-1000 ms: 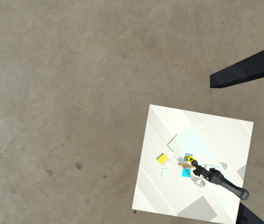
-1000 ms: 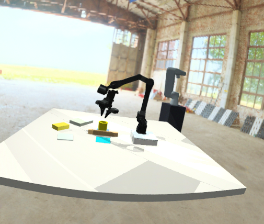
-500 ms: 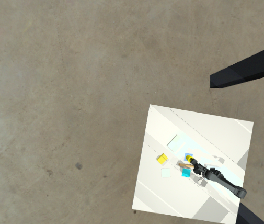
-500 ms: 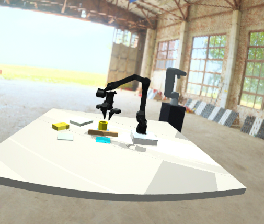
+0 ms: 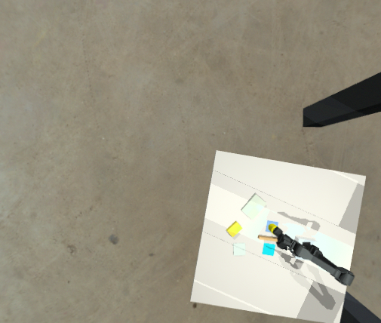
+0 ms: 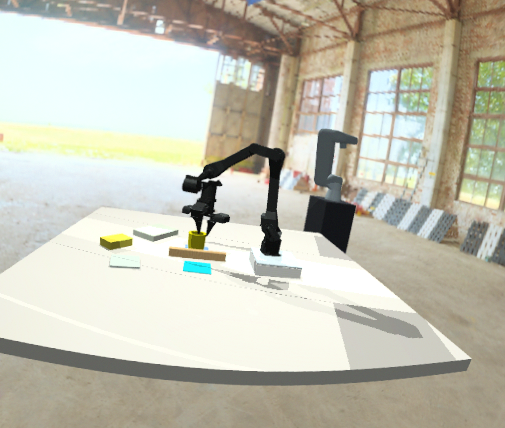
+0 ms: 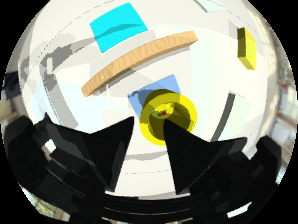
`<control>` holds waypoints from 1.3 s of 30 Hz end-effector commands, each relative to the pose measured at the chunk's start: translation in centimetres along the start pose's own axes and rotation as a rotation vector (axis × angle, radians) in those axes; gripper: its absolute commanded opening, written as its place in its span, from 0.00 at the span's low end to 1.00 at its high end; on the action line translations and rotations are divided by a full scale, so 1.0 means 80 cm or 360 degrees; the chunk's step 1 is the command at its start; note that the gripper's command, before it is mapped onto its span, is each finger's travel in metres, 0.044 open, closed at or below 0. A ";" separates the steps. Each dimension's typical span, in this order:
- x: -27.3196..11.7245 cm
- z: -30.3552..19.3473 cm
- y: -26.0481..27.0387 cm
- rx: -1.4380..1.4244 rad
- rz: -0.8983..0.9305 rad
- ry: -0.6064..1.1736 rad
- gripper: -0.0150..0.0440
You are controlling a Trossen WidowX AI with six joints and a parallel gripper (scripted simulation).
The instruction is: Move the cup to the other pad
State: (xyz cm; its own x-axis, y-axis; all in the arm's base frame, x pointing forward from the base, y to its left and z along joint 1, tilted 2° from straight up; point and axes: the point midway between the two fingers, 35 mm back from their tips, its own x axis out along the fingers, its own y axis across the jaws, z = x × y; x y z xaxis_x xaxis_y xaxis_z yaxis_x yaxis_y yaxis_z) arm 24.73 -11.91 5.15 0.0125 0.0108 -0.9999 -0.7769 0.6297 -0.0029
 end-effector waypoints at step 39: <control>0.044 0.000 0.005 -0.0008 0.0014 0.0003 0.40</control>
State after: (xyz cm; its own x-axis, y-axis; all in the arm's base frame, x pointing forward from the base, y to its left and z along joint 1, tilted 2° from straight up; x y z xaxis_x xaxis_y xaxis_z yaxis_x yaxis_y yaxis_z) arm 24.42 -11.60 1.59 0.0042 0.0148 -0.9999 -0.7800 0.6257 0.0059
